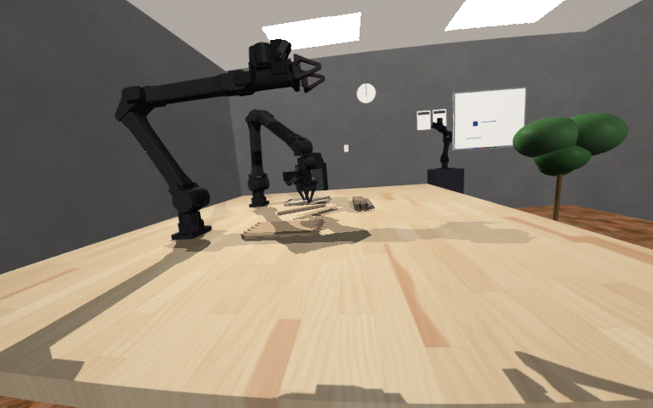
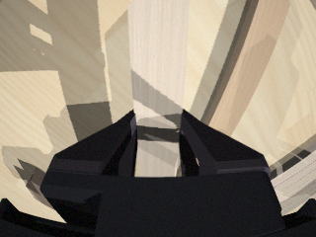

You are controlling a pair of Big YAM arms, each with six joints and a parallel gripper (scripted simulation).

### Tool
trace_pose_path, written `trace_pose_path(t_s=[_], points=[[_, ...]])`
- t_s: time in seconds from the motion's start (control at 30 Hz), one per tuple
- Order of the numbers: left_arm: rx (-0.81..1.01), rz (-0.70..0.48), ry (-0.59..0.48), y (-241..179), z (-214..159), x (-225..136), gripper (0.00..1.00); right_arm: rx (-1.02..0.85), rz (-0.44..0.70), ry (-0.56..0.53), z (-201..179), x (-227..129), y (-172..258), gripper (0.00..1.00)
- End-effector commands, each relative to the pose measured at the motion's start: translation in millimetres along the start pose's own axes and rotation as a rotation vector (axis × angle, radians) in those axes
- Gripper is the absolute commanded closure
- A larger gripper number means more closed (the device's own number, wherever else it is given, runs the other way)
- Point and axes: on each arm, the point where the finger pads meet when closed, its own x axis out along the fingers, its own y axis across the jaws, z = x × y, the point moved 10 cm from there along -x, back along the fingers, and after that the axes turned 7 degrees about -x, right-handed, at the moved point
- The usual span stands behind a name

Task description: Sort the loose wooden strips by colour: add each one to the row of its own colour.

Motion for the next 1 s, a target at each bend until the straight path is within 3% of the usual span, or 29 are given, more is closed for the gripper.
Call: trace_pose_path(t_s=[0.0, 0.13, 0.2, 0.23, 0.57, 0.7, 0.97], points=[[-0.125, 0.047, -0.003, 1, -7, -12, 1.00, -0.008, -0.002, -0.072, 39, 4, 0, 0.00], [-0.173, -0.004, 0.005, -3, -4, 10, 1.00, -0.008, -0.001, -0.070, 38, 4, 1, 0.00], [-0.222, -0.002, 0.004, -3, -11, 9, 1.00, -0.008, 0.000, -0.068, 38, 4, 1, 0.00], [-0.246, 0.039, -0.003, -4, -15, -8, 1.00, -0.008, 0.000, -0.068, 38, 4, 1, 0.00], [-0.406, 0.047, -0.008, -9, -29, -11, 1.00, -0.008, 0.000, -0.062, 38, 4, 0, 0.00], [-0.451, -0.002, 0.002, -13, -24, 10, 1.00, -0.008, 0.001, -0.060, 38, 4, 1, 0.00], [-0.623, 0.042, -0.012, -19, -43, -8, 1.00, -0.008, 0.001, -0.052, 36, 5, 1, 0.00]])
